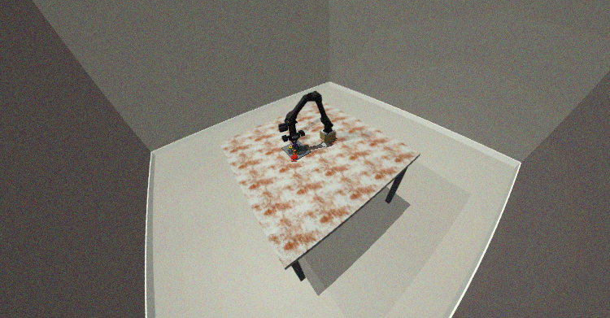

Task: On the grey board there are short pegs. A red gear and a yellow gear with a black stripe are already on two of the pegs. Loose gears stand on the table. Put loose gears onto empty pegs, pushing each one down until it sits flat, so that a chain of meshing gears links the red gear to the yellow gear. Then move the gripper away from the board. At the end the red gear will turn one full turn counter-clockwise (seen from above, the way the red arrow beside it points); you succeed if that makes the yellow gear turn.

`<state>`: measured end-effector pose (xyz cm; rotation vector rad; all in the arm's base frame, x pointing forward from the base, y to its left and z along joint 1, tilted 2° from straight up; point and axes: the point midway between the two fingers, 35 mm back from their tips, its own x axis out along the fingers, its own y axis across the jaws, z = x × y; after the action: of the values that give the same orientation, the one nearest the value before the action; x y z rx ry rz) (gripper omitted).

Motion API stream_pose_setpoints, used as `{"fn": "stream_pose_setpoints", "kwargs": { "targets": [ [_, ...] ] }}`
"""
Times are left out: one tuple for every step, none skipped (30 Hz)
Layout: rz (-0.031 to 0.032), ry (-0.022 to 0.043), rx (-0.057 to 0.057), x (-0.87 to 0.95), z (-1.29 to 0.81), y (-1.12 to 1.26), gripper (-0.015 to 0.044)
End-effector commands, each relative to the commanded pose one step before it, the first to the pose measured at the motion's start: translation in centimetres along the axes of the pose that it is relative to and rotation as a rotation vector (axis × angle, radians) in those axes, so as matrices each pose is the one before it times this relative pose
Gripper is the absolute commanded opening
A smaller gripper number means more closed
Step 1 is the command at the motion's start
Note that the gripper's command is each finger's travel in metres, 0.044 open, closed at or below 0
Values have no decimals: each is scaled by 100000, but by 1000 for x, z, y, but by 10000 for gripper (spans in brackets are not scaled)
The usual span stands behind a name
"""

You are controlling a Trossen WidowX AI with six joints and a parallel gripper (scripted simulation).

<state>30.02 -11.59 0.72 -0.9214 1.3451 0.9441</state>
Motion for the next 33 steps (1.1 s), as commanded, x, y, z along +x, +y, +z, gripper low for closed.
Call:
{"fn": "stream_pose_setpoints", "kwargs": {
  "targets": [
    [374, 355, 7747, 853, -13, 108, 0],
    [1, -1, 2148, 158, 7, 11, 0],
    [1, 0, 2143, 157, 3, 12, 0],
    [1, 0, 2105, 156, 0, 13, 0],
    [1, 0, 2033, 156, -3, 13, 0],
    [1, 0, 1930, 155, -6, 11, 0],
    [1, 1, 1796, 155, -9, 9, 0],
    [1, 1, 1637, 153, -11, 6, 0],
    [-1, 1, 1690, -113, -14, 3, 0],
    [-1, 1, 2147, -119, -20, -1, 0],
    [-2, 2, 2268, -99, -25, -11, 0],
    [-2, 1, 1230, -27, -16, -21, 0],
    [-1, 0, -102, 21, 0, -13, 0],
    [0, 0, -290, 20, 3, -8, 0],
    [0, 0, -596, 31, 7, -11, 0],
    [0, -1, -1010, 31, 12, -12, 0],
    [0, -1, -1482, 32, 17, -11, 0],
    [0, -1, -1885, 31, 20, -7, 0],
    [0, -1, -2051, 28, 20, -2, 0],
    [1, -1, -1613, 20, 14, 3, 0],
    [1, -1, -1664, 20, 12, 6, 0],
    [1, -1, -1930, 22, 12, 9, 0],
    [2, -1, -2244, 24, 10, 12, 0],
    [2, -1, -2493, 24, 7, 15, 0],
    [2, 0, -2533, 19, 3, 17, 0],
    [2, 0, -2472, 17, -1, 17, 0],
    [2, 0, -2370, 19, -5, 15, 0],
    [2, 1, -2243, 21, -9, 13, 0],
    [1, 1, -2092, 24, -12, 10, 0],
    [1, 1, -1915, 21, -15, 7, 0],
    [1, 1, -1710, 17, -16, 3, 0],
    [0, 1, -1481, 18, -16, -1, 0],
    [0, 2, -1682, 24, -21, -7, 0]
  ]
}}
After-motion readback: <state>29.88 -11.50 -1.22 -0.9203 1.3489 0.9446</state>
